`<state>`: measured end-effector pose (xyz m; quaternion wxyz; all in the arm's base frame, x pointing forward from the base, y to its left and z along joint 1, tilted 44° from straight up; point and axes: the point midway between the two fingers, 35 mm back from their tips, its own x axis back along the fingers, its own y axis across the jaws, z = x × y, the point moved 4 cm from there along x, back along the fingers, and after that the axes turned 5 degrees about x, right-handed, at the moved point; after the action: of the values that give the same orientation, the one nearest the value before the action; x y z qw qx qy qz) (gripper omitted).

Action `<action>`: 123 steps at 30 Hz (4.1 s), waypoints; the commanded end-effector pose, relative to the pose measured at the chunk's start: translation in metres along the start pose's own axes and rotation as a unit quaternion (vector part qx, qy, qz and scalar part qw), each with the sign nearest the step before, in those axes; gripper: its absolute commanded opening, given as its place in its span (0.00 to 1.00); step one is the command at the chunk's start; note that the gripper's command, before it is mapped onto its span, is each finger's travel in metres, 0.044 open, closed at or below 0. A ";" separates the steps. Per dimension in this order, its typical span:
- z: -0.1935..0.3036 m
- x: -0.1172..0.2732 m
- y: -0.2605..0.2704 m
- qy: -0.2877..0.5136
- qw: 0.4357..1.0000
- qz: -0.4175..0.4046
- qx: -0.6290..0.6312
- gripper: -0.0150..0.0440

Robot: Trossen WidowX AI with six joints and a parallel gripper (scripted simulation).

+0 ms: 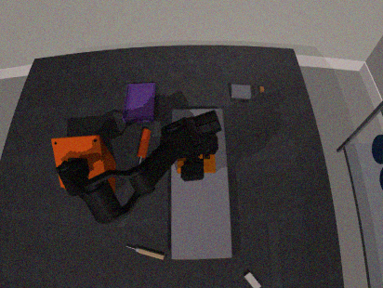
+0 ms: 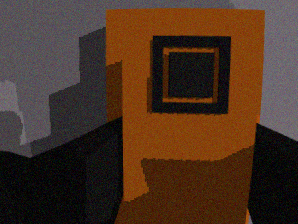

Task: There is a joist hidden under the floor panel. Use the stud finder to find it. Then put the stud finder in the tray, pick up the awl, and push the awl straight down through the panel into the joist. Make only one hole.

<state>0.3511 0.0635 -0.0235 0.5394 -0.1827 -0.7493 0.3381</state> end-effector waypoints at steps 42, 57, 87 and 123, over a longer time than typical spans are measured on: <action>-0.011 0.003 0.120 -0.001 1.000 -0.005 -0.001 0.25; -0.013 0.003 0.144 -0.002 1.000 -0.003 0.000 0.25; -0.009 0.002 0.092 -0.001 1.000 -0.005 0.000 0.25; -0.001 0.000 -0.002 0.000 1.000 -0.002 0.001 0.25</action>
<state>0.3527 0.0697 -0.0277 0.5406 -0.1782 -0.7504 0.3359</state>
